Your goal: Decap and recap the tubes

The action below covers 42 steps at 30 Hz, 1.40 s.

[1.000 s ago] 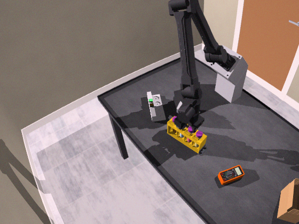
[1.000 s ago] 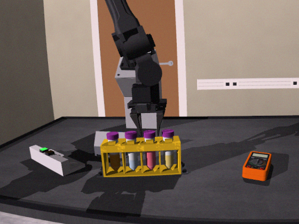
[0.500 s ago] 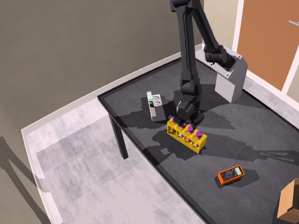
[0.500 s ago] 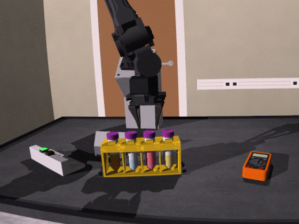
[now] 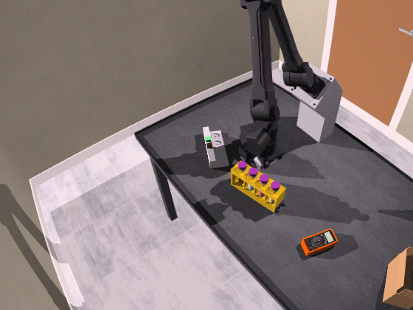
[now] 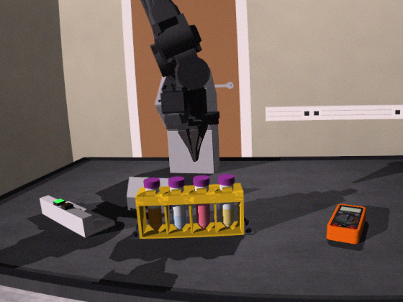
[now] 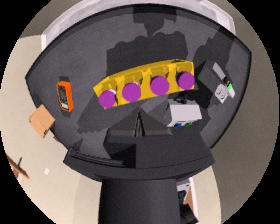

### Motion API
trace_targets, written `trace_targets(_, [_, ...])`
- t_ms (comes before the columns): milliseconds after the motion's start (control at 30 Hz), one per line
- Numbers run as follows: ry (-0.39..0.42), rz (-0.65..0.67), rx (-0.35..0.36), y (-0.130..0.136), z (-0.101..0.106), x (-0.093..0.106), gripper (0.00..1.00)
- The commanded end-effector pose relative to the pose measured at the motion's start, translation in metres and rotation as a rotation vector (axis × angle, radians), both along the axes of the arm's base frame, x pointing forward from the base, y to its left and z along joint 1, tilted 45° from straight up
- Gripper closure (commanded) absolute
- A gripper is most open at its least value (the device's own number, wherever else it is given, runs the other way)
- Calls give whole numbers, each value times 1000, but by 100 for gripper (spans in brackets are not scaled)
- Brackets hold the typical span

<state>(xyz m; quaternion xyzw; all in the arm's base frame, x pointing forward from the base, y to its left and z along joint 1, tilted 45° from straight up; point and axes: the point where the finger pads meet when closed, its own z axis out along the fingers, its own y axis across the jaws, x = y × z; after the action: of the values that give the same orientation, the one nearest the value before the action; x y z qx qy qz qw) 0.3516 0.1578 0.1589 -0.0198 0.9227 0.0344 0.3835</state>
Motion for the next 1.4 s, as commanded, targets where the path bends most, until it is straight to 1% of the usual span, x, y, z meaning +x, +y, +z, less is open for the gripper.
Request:
trace_targets(0, [-16, -121, 107, -29, -4, -8, 100])
trace_targets(33, [-16, -121, 106, -36, -8, -11, 100])
trace_targets(100, [-16, -121, 106, -36, -8, -11, 100])
trace_targets(167, [-16, -120, 104, -46, -14, -16, 100])
trace_targets(200, [-17, -118, 103, -46, -14, -16, 100])
trace_targets(233, [-18, -106, 89, -53, -19, -17, 100])
trace_targets(400, [-18, -106, 85, -84, -47, -22, 100])
trace_targets(467, [8, -107, 76, -97, -67, -26, 100])
trace_targets(500, [9, -107, 75, -103, -72, -27, 100])
trace_targets(600, [10, -107, 76, -122, -89, -31, 100])
trace_targets(667, [10, -107, 76, -122, -89, -31, 100])
trace_targets(967, [13, -107, 77, -177, -138, -44, 100])
trace_targets(1033, [13, -107, 77, -177, -138, -44, 100])
trace_targets(1067, [-1, -107, 76, -178, -132, -38, 100])
trace_targets(1167, [-1, -85, 76, -171, -132, -37, 100])
trace_targets(1233, [-1, -85, 76, -171, -132, -37, 100])
trace_targets(1267, [-25, -86, 73, -172, -125, -36, 100])
trace_targets(1367, [-25, -86, 72, -172, -125, -36, 100])
